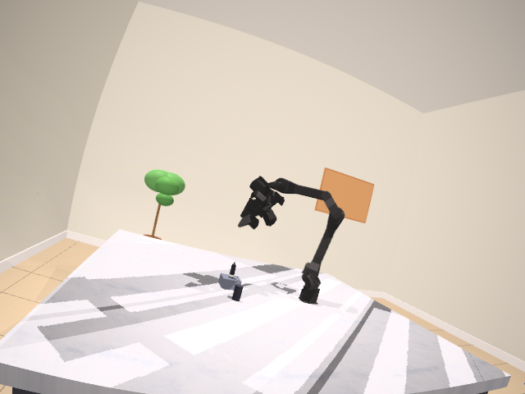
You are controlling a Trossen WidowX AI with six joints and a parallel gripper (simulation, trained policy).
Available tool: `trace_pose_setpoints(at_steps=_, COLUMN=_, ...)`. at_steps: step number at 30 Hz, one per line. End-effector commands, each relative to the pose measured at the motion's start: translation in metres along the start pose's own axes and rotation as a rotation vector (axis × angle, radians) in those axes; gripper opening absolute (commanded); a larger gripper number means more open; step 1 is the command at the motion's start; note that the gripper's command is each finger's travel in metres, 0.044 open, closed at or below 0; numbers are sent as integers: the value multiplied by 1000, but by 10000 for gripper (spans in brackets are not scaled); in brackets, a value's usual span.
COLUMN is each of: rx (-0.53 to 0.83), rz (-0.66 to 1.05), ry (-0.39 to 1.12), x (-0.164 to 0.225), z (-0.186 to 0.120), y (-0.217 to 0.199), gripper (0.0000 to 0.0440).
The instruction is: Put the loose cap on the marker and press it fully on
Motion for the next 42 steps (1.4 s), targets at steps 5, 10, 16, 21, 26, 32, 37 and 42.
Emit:
trace_pose_setpoints(at_steps=5, rx=-32, rz=-6, ry=-78, x=4, z=17, y=3, gripper=310)
trace_pose_setpoints(at_steps=10, rx=-48, rz=-9, ry=-122, x=5, z=26, y=4, gripper=310)
trace_pose_setpoints(at_steps=16, rx=-69, rz=-7, ry=-174, x=6, z=38, y=5, gripper=310)
trace_pose_setpoints(at_steps=21, rx=-86, rz=-8, ry=-217, x=7, z=48, y=5, gripper=311)
trace_pose_setpoints(at_steps=26, rx=-104, rz=-10, ry=-260, x=7, z=58, y=5, gripper=311)
trace_pose_setpoints(at_steps=32, rx=-126, rz=-16, ry=-309, x=6, z=69, y=5, gripper=311)
trace_pose_setpoints(at_steps=37, rx=-146, rz=-23, ry=-348, x=6, z=79, y=4, gripper=311)
trace_pose_setpoints(at_steps=42, rx=-166, rz=-31, ry=-385, x=5, z=88, y=2, gripper=311)
Point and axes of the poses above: the point midway between the two fingers, 35 mm back from their tips, its own z axis out along the fingers, its own y axis across the jaws, x = y × z, the point moved 8 cm from there along -z, back along the fingers, and after that the axes turned 6 degrees about -z, right-handed, at the moved point
